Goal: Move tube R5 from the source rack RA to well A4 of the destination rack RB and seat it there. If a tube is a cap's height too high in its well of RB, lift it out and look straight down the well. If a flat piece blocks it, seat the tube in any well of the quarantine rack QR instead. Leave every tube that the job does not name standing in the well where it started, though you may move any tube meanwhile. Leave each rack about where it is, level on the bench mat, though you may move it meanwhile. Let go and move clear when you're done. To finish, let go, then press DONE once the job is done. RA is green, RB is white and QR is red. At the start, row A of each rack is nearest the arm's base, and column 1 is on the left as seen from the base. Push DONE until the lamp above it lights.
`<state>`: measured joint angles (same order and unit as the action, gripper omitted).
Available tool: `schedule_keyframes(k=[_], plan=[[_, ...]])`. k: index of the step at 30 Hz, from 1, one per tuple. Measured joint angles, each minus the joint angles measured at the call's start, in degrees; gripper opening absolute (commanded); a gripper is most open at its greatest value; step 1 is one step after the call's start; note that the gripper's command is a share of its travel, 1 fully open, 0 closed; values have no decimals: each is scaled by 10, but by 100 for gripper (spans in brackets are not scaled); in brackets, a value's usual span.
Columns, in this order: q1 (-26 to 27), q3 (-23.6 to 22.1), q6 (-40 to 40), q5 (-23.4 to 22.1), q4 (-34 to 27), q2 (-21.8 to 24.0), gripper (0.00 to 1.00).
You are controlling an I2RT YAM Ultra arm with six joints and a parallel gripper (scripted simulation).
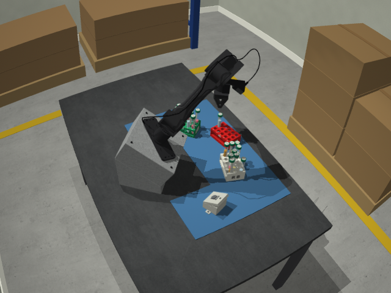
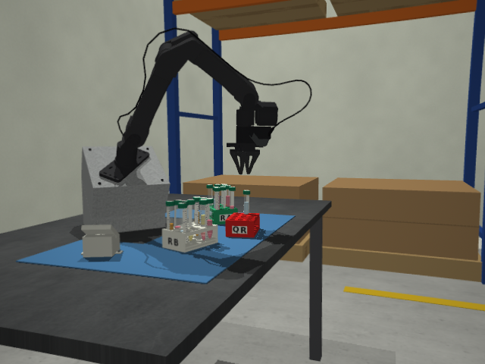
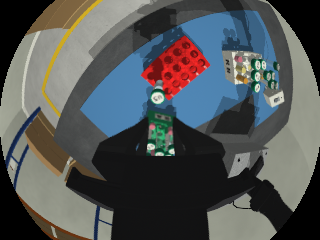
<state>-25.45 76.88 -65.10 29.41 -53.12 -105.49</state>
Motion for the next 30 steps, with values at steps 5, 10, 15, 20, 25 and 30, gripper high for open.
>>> schedule_keyframes(k=[5,10,15,20,25,30], plan=[[5,-8,7,0,19,-12,30],[15,-14,16,0,39,-25,30],[17,-16,21,-2,52,-26,30],[25,-28,28,-3,73,-33,30],[28,-30,35,-4,88,-45,30],[30,-32,39,-4,99,-45,30]])
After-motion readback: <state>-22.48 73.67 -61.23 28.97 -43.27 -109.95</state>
